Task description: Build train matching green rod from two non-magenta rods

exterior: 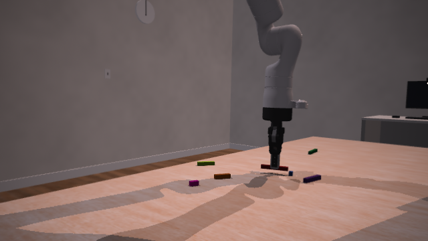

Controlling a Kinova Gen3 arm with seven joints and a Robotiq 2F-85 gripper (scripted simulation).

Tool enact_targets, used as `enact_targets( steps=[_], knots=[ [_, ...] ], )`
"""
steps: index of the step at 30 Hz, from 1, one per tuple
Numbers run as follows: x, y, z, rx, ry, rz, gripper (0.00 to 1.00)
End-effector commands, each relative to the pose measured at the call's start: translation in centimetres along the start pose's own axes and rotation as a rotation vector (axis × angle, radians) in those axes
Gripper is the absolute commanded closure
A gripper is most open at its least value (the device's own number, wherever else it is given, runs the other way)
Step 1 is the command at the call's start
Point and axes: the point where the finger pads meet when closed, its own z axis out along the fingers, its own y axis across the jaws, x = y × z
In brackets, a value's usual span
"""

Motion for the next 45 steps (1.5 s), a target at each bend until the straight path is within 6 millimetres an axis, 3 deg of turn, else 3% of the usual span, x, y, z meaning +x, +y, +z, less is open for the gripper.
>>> enact_targets(
  steps=[1,45],
  knots=[
    [0.2,-0.2,0.0,0.005,0.000,0.004,0.95],
    [0.2,-0.2,1.0,0.005,0.000,0.011,0.95]
  ],
)
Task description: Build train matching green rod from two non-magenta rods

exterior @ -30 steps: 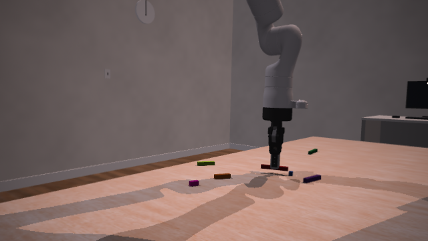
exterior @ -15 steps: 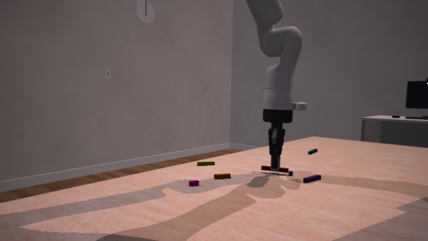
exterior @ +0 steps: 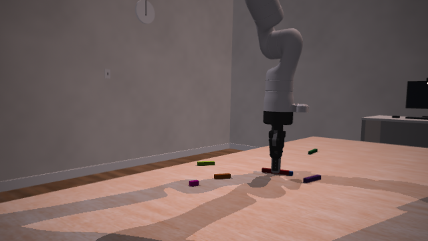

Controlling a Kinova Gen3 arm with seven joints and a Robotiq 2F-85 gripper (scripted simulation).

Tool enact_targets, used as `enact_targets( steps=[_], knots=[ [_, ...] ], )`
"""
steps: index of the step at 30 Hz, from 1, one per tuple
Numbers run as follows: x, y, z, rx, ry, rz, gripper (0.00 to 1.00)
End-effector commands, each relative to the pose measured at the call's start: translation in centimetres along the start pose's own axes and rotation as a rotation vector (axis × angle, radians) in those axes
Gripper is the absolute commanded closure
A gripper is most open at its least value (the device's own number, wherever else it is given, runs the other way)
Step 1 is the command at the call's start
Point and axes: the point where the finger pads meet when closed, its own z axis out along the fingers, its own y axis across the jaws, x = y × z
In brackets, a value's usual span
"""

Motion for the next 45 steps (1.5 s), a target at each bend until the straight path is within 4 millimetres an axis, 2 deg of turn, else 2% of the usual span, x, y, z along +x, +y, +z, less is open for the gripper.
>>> enact_targets(
  steps=[1,29,33,37,38,40,41,45],
  knots=[
    [-0.09,-0.21,0.09,0.006,-0.002,-0.003,0.95],
    [-0.09,-0.21,0.09,0.006,-0.002,-0.003,0.95],
    [-0.09,-0.21,0.09,0.006,-0.002,-0.003,0.88],
    [-0.09,-0.21,0.09,0.006,-0.002,-0.003,0.88],
    [-0.09,-0.21,0.09,0.006,-0.002,-0.003,0.84],
    [-0.09,-0.21,0.09,0.006,-0.002,-0.003,0.84],
    [-0.09,-0.21,0.09,0.006,-0.002,-0.003,0.80],
    [-0.09,-0.21,0.09,0.006,-0.002,-0.003,0.76]
  ],
)
